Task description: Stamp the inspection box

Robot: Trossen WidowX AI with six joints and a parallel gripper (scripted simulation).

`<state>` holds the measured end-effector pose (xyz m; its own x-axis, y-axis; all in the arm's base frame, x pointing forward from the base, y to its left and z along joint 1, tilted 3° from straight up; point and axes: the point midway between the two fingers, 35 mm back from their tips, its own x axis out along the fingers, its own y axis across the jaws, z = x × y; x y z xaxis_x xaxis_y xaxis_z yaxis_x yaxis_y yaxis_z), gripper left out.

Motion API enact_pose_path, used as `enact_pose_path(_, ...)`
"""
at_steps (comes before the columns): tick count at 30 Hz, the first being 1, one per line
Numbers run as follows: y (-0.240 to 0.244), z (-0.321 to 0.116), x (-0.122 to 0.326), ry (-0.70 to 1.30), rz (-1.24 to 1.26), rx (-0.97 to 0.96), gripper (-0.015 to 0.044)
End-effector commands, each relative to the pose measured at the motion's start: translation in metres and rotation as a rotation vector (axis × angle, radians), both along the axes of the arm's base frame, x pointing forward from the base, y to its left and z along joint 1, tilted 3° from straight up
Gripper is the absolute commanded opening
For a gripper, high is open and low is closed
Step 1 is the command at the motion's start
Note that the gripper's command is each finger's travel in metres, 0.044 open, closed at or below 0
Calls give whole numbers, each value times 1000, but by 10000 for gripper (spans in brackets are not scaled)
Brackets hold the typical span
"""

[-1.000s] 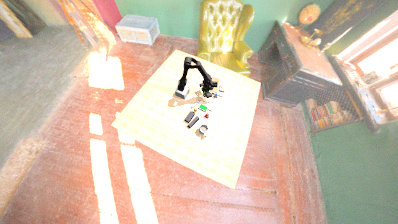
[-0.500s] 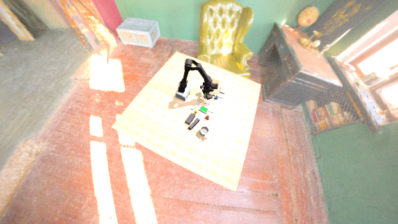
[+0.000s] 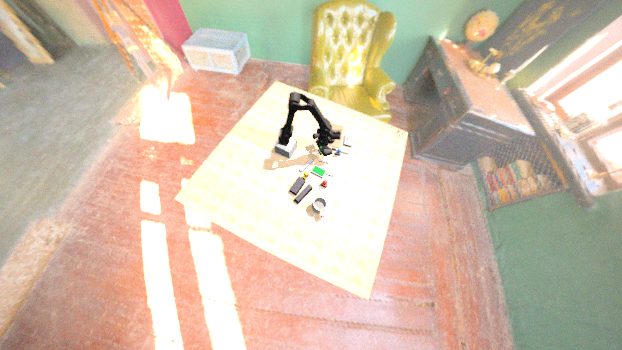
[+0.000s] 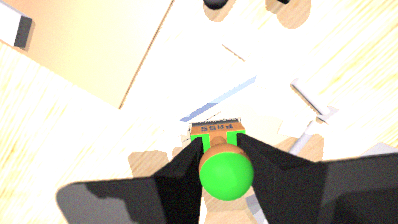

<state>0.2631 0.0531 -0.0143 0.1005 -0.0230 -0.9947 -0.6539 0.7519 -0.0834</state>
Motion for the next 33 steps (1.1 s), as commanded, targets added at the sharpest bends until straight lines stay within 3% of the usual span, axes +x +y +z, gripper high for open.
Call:
enact_pose_path(1, -1, -2, -1, 2, 6, -3, 0)
enact_pose_path(33, -1, 1, -1, 2, 6, -3, 0)
